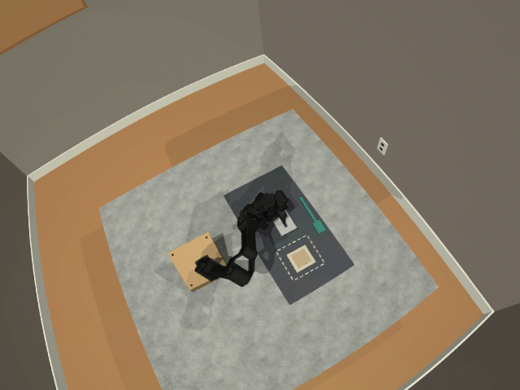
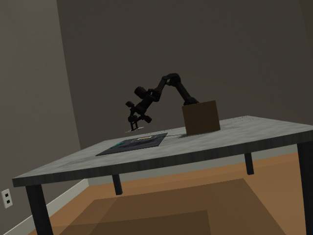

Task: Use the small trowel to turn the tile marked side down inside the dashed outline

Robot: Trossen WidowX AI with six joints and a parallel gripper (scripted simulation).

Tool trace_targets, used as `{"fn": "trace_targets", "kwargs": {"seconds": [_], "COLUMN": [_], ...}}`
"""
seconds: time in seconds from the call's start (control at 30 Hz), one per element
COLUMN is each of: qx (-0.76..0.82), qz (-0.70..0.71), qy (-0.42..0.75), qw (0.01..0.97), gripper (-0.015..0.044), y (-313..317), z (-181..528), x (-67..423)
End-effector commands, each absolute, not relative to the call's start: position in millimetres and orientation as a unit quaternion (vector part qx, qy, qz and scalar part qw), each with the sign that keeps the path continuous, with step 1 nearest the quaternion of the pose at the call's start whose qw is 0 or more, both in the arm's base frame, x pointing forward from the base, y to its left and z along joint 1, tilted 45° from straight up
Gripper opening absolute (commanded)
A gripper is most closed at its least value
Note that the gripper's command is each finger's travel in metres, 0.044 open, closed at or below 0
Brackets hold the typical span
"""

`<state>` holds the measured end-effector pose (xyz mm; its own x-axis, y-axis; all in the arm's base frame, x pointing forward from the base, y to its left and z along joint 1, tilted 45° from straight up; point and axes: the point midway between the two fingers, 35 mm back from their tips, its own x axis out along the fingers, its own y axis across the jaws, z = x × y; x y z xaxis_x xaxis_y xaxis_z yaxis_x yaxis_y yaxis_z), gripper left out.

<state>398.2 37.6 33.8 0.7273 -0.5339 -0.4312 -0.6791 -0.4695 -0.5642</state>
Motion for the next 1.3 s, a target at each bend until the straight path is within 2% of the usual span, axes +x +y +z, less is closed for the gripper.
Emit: {"fn": "trace_targets", "kwargs": {"seconds": [0.0,0.83,1.27], "qx": [-0.851,-0.852,-0.873], "qz": [0.094,0.099,0.239], "qy": [0.355,0.356,0.329], "qw": [0.376,0.371,0.269], "gripper": [0.0,0.0,0.0], "y": [39.1,37.7,53.1], "z": [35.3,33.5,0.6], "x": [399.2,398.6,418.9]}}
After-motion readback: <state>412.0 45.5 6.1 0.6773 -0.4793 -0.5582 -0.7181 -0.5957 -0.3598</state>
